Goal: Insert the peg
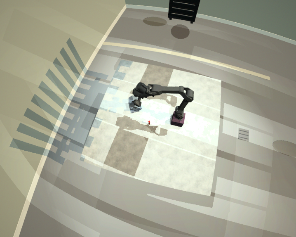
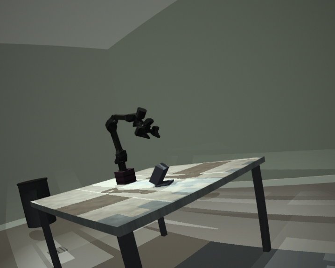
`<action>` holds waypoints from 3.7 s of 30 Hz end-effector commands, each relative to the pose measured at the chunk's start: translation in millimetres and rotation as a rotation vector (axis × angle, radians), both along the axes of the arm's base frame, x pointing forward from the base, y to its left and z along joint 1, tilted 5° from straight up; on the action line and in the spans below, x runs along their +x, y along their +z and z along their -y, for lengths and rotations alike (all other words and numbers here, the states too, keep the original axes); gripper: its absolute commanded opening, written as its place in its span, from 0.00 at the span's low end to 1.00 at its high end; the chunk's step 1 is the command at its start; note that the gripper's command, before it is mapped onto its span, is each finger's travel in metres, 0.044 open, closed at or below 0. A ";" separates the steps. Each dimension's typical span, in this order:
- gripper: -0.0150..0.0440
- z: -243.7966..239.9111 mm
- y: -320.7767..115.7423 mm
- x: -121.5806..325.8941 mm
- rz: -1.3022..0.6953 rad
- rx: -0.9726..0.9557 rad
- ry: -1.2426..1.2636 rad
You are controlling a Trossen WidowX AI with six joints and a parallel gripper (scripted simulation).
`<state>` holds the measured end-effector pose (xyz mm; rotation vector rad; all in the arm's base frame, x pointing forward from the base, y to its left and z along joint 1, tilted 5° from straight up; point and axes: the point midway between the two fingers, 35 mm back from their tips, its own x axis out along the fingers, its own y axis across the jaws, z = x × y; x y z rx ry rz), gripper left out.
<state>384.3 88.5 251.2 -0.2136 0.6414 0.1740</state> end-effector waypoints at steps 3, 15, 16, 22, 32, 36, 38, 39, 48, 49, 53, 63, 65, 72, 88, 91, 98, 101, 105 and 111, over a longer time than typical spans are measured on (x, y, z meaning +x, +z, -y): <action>1.00 -24.0 -47.8 -16.0 -0.168 0.031 0.008; 1.00 -60.8 -137.8 -73.6 -0.522 0.023 -0.027; 1.00 -62.7 -144.3 -79.4 -0.550 0.017 -0.033; 1.00 -70.1 -179.9 -116.0 -0.711 -0.030 -0.078; 1.00 -72.1 -202.6 -140.7 -0.821 -0.082 -0.122; 1.00 -72.2 -207.3 -139.8 -0.821 -0.083 -0.122; 1.00 -72.3 -210.5 -139.2 -0.821 -0.083 -0.122; 1.00 -72.3 -212.2 -138.9 -0.821 -0.083 -0.122; 1.00 -72.3 -226.9 -136.6 -0.821 -0.083 -0.122; 1.00 -72.3 -228.6 -136.4 -0.821 -0.083 -0.122; 1.00 -72.1 -235.1 -135.7 -0.821 -0.083 -0.122; 1.00 -71.1 -251.2 -134.4 -0.821 -0.083 -0.122; 1.00 -70.9 -254.4 -134.2 -0.821 -0.083 -0.122; 1.00 -69.9 -264.4 -134.0 -0.821 -0.083 -0.122; 0.33 -70.2 -261.0 -132.7 -0.815 -0.083 -0.126; 0.30 -70.2 -261.0 -132.7 -0.815 -0.083 -0.126; 0.25 -70.8 -255.7 -132.6 -0.815 -0.083 -0.125; 0.25 -71.9 -243.3 -132.8 -0.816 -0.082 -0.125; 0.25 -72.8 -222.0 -134.7 -0.818 -0.082 -0.123; 0.25 -72.9 -189.5 -138.4 -0.820 -0.082 -0.122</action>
